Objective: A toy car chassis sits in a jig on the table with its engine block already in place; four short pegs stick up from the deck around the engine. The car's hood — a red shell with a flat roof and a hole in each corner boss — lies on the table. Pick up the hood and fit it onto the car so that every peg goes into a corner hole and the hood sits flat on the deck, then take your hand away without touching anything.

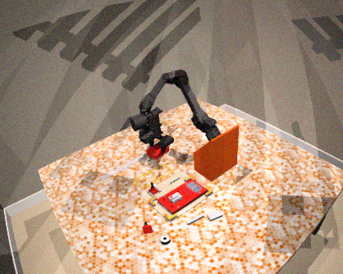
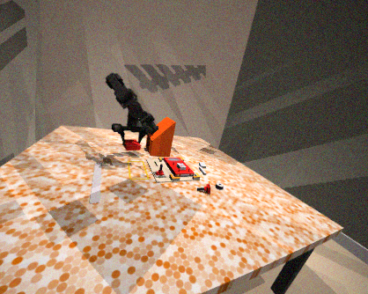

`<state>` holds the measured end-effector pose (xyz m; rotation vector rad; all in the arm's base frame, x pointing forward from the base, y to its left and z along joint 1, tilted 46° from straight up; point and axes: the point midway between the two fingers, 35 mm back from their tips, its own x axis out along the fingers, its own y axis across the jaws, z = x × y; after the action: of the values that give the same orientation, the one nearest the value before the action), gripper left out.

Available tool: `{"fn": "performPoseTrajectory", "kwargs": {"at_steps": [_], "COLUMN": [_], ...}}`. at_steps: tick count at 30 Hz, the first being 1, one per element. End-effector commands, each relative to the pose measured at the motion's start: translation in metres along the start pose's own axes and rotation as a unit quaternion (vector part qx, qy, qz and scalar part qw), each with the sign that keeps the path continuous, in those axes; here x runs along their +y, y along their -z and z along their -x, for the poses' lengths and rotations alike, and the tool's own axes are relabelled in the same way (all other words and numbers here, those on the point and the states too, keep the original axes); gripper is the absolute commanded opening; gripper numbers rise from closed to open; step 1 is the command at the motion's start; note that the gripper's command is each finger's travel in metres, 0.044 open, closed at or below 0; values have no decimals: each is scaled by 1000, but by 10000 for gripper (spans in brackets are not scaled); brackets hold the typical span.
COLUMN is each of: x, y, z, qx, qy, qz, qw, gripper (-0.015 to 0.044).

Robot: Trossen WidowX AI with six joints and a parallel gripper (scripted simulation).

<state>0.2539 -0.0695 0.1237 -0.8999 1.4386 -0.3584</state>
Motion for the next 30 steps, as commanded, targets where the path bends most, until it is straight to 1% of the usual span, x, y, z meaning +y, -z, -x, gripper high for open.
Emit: {"fn": "performPoseTrajectory", "kwargs": {"at_steps": [1,30], "x": [3,58], "y": [-6,-66], "z": [0,8], "qx": [-1,-6], "qy": [-1,-10], "qz": [-2,-30], "qw": [1000,999], "gripper": [0,0]}}
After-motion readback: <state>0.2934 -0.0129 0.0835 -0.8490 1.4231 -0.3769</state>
